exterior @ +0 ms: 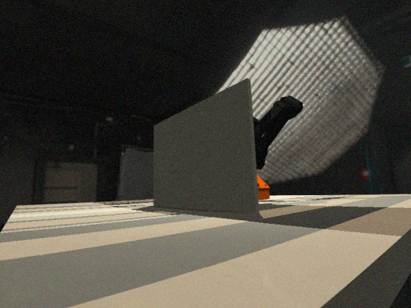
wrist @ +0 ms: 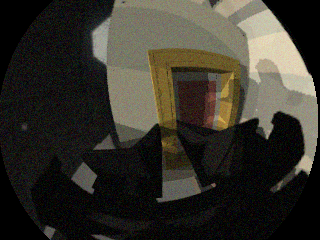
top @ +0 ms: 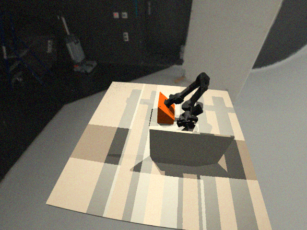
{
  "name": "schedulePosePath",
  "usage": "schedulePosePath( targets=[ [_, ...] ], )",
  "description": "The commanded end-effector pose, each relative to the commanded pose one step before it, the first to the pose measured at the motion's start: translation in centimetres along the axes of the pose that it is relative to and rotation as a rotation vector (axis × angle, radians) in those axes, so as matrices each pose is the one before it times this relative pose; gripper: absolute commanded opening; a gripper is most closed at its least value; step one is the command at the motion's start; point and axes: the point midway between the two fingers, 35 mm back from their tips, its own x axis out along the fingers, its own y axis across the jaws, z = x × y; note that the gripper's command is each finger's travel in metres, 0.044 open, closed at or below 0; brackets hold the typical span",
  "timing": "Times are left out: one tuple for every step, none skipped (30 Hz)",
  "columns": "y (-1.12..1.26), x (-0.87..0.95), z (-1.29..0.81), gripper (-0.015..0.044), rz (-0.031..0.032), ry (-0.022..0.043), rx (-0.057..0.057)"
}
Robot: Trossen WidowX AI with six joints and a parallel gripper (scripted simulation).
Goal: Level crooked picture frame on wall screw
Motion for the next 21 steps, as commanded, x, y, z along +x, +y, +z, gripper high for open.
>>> schedulePosePath(
  targets=[
    [0.044,0.009,0.061,0.0,0.00987,-0.00478,0.0018],
    [-0.033,0.0,-0.005,0.0,0.0,0.0,0.0],
    [-0.033,0.0,-0.005,0.0,0.0,0.0,0.0],
    [-0.033,0.0,-0.005,0.0,0.0,0.0,0.0],
    [-0.033,0.0,-0.005,0.0,0.0,0.0,0.0],
    [-0.033,0.0,-0.005,0.0,0.0,0.0,0.0],
    [-0.033,0.0,-0.005,0.0,0.0,0.0,0.0],
    [-0.033,0.0,-0.005,0.0,0.0,0.0,0.0],
    [-0.033,0.0,-0.005,0.0,0.0,0.0,0.0],
    [-0.033,0.0,-0.005,0.0,0.0,0.0,0.0],
    [-0.033,0.0,-0.005,0.0,0.0,0.0,0.0],
    [-0.033,0.0,-0.005,0.0,0.0,0.0,0.0],
    [-0.033,0.0,-0.005,0.0,0.0,0.0,0.0],
    [-0.033,0.0,-0.005,0.0,0.0,0.0,0.0],
    [-0.033,-0.001,-0.005,0.0,0.0,0.0,0.0],
    [-0.033,-0.001,-0.005,0.0,0.0,0.0,0.0],
    [-0.033,-0.001,-0.005,0.0,0.0,0.0,0.0],
    [-0.033,-0.001,-0.005,0.0,0.0,0.0,0.0],
    [-0.033,-0.001,-0.005,0.0,0.0,0.0,0.0],
    [-0.033,-0.001,-0.005,0.0,0.0,0.0,0.0],
    [0.004,-0.002,-0.014,0.0,-0.00132,0.00092,-0.0004]
  ],
)
